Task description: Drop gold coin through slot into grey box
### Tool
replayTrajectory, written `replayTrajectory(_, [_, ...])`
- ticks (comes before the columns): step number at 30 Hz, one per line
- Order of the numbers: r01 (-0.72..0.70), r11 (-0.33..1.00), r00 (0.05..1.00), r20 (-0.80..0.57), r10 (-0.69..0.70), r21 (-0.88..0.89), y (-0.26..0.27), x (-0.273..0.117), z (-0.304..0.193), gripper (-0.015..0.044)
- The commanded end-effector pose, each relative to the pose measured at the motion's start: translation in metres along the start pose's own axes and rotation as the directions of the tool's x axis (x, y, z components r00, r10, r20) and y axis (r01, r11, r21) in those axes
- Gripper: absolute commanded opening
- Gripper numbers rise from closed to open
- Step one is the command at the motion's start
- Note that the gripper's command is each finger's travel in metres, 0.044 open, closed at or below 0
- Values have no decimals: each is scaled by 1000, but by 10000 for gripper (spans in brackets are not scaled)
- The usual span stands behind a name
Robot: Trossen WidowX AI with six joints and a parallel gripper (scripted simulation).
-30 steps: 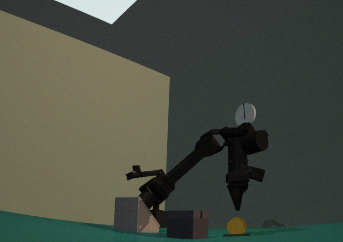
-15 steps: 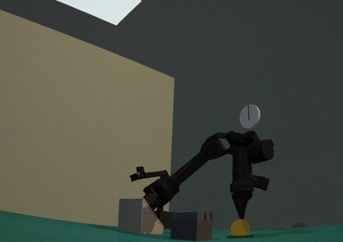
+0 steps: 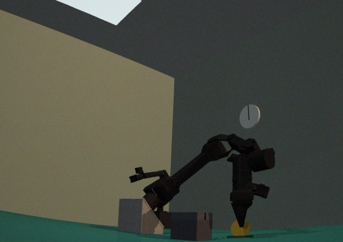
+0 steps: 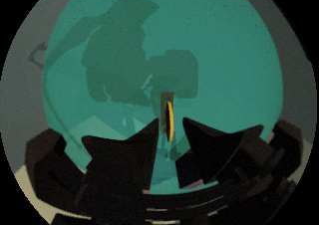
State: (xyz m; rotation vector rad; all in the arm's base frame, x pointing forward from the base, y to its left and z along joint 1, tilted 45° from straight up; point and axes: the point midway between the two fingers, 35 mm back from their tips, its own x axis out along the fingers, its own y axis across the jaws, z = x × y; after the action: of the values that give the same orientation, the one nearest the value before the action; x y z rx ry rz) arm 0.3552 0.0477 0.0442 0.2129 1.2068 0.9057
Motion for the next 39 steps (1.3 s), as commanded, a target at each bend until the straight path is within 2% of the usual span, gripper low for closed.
replayTrajectory(1, [-9,1000,1000,-3,9,7,2,9,-2,161])
replayTrajectory(11, [-11,1000,1000,-2,11,7,3,22,-3,161])
replayTrajectory(17, [-11,1000,1000,-2,11,7,3,22,-3,3])
replayTrajectory(39, [21,999,1000,17,-22,31,-3,9,0,0])
